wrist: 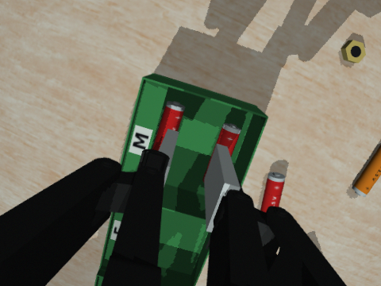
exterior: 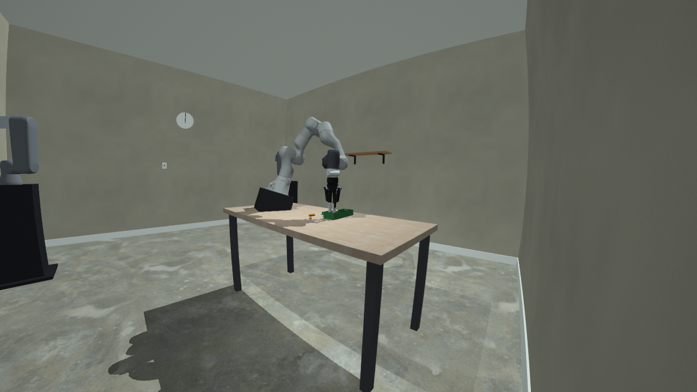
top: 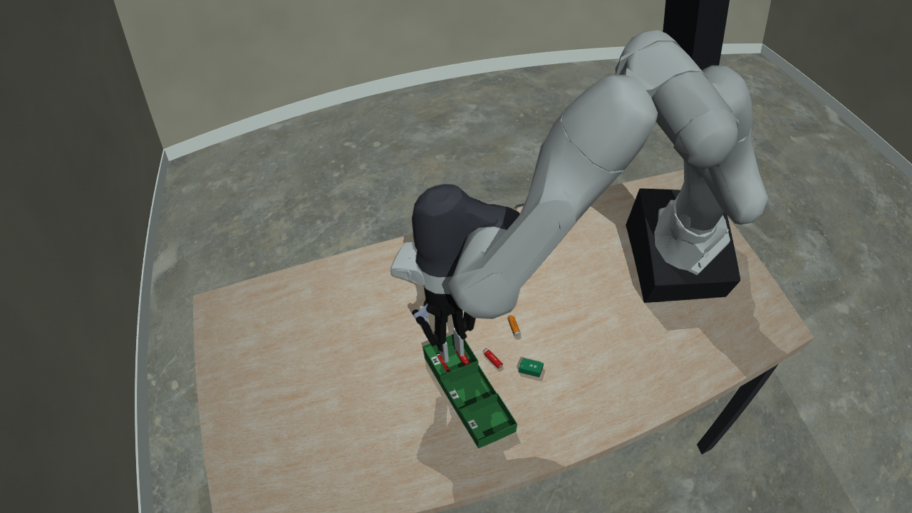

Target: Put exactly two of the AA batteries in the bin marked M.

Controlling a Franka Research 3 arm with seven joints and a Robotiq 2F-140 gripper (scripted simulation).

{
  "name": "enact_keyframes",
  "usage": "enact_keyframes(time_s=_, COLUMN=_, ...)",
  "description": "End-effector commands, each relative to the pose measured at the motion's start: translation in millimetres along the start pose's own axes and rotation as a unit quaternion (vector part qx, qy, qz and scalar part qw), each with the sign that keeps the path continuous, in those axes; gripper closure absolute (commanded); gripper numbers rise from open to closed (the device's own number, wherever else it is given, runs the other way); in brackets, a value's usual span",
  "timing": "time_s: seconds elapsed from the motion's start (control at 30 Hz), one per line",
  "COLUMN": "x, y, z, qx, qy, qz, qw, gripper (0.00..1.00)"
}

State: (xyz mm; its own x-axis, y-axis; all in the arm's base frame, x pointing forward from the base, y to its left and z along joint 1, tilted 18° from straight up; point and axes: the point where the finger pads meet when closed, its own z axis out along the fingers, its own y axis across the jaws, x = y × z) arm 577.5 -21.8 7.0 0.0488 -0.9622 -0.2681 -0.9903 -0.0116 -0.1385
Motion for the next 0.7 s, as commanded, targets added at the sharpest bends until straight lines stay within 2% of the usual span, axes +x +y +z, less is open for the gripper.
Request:
enact_keyframes(time_s=0.0, x=0, y=2, z=-4.4, qx=-0.002, qy=-0.001, qz=0.001, qw=1.0, gripper=0.83)
enact_keyframes(time_s=0.67, x=0, y=2, z=-27.8, qx=-0.002, qy=-0.001, qz=0.001, qw=1.0, gripper=0.83)
